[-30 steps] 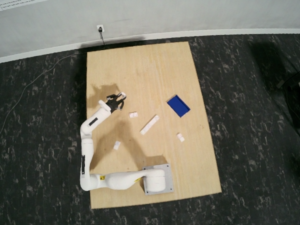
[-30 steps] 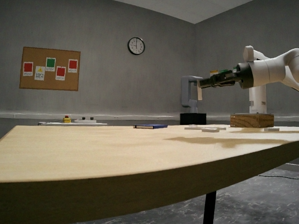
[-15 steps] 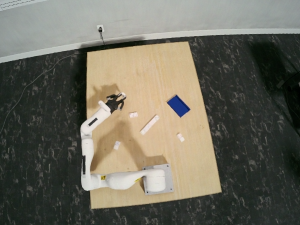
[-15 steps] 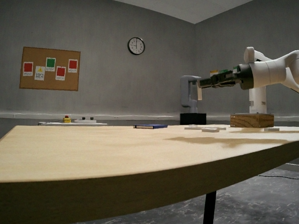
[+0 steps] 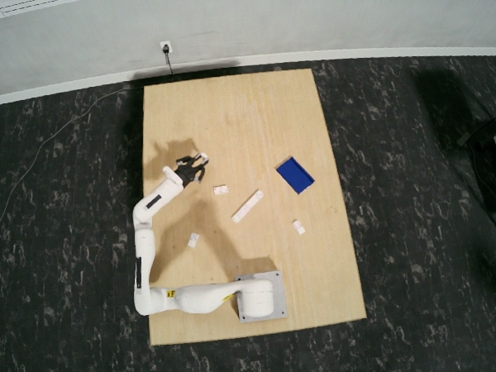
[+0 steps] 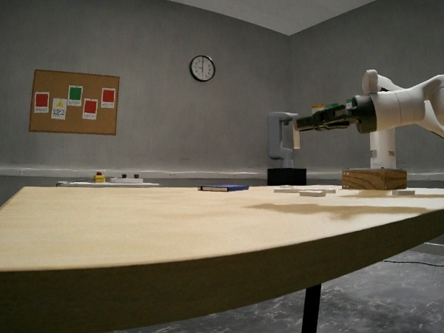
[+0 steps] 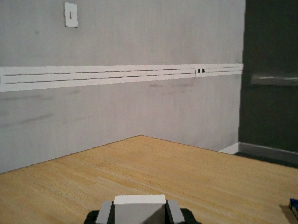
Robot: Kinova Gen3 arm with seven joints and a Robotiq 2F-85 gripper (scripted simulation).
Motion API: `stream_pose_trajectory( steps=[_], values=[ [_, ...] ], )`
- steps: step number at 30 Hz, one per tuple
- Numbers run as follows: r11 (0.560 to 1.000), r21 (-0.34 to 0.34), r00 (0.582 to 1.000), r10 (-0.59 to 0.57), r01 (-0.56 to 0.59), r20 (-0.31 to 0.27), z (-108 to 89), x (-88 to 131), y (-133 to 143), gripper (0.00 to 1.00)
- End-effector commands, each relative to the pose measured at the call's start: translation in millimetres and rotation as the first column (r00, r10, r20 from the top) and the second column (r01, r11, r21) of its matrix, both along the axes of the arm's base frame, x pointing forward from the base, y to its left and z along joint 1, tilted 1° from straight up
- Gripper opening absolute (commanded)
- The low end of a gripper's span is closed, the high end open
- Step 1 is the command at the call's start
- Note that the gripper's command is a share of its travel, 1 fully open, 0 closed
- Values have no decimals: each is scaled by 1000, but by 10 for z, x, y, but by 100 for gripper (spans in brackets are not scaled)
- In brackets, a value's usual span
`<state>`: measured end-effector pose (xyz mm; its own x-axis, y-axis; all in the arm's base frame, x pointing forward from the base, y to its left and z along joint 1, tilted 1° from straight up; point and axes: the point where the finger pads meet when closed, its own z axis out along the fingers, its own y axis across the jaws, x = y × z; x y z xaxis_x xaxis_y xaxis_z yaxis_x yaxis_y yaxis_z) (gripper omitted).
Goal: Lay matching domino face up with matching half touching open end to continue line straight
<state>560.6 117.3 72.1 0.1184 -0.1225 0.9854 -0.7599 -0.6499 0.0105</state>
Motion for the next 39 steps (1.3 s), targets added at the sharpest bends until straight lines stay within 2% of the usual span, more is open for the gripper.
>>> stream_pose_trajectory(
  steps=[1, 14, 21, 23, 32, 39],
  values=[
    [1000, 1, 1000, 0, 0, 1, 7, 1, 3, 31],
    [1000, 1, 1000, 0, 0, 1, -106, 1, 2, 31],
    [1000, 1, 1000, 0, 0, 1, -295, 1, 2, 31],
    [1000, 1, 1000, 0, 0, 1, -295, 1, 2, 31],
    [1000, 1, 1000, 0, 0, 1, -619, 1, 1, 31],
    [1000, 1, 1000, 0, 0, 1, -751, 1, 1, 31]
  ],
)
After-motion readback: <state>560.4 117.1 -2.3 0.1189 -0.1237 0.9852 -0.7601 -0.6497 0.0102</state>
